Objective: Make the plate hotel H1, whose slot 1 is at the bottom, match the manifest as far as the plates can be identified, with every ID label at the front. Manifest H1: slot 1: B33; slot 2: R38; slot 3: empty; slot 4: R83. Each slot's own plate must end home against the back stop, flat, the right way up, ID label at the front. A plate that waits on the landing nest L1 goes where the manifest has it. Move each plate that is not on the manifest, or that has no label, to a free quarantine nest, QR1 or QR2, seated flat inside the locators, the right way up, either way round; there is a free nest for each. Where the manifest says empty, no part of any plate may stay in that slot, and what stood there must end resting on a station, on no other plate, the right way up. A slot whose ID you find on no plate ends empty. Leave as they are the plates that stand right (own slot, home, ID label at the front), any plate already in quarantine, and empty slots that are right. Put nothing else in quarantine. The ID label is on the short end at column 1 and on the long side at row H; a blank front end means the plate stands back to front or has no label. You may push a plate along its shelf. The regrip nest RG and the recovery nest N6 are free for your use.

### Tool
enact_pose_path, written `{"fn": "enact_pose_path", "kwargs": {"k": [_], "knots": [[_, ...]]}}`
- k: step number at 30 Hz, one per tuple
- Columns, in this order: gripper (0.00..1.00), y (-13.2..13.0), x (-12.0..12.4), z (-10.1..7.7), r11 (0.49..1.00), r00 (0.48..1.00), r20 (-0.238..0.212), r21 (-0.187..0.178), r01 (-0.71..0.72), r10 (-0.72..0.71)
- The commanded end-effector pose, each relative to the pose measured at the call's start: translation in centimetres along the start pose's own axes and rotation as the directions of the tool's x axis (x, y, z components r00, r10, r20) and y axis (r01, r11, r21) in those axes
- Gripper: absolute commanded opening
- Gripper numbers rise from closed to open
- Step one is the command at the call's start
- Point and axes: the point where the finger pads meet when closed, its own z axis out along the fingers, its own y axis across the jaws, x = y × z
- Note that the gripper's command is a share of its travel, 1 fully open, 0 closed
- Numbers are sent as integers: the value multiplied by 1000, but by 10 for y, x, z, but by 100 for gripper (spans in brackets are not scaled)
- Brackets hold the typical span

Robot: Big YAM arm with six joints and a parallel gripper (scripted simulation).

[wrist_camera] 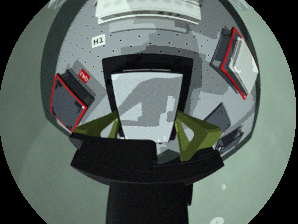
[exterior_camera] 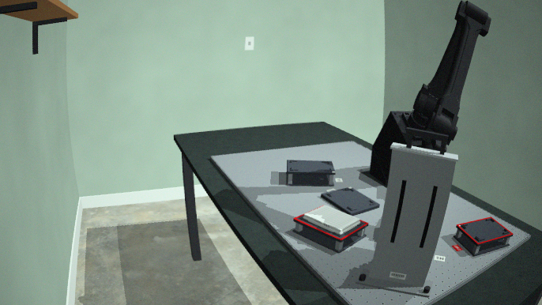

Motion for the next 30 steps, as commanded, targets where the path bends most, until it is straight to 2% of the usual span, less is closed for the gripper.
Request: {"fn": "enact_pose_path", "kwargs": {"k": [1,30], "knots": [[86,-1,-15,-16,1000,999,40,0,8,-8],[86,2,-24,-45,1000,998,58,-2,16,-16]]}}
